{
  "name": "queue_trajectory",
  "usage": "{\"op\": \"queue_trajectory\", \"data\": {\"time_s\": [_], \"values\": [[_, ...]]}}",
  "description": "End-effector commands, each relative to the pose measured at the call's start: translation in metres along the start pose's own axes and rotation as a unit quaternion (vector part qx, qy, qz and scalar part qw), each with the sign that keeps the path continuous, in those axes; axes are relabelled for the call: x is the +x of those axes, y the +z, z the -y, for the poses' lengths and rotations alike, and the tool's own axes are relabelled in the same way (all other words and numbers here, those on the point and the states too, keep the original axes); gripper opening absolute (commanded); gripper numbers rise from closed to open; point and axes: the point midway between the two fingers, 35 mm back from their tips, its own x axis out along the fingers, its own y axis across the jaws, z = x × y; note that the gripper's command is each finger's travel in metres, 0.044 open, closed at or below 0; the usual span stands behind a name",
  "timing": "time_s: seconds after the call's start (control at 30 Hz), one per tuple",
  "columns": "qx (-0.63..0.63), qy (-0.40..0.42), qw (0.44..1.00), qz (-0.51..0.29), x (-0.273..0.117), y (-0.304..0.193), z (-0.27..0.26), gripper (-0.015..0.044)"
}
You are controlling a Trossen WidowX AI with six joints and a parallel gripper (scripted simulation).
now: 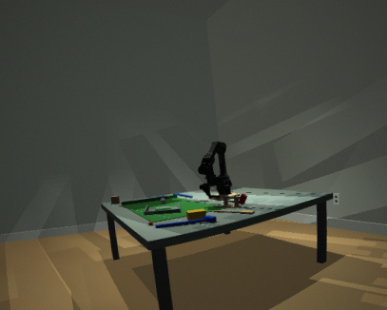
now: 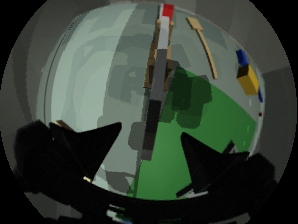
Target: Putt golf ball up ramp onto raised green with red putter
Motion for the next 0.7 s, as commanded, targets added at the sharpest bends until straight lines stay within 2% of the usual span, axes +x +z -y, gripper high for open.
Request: {"op": "queue_trajectory", "data": {"time_s": [0.0,0.6,0.67], "values": [[-0.002,0.005,1.000,0.000,0.006,-0.002,-0.002,0.0440],[-0.002,0.005,1.000,0.000,0.025,-0.007,-0.002,0.0440],[0.000,0.000,1.000,0.000,0.022,-0.006,0.000,0.0387]]}}
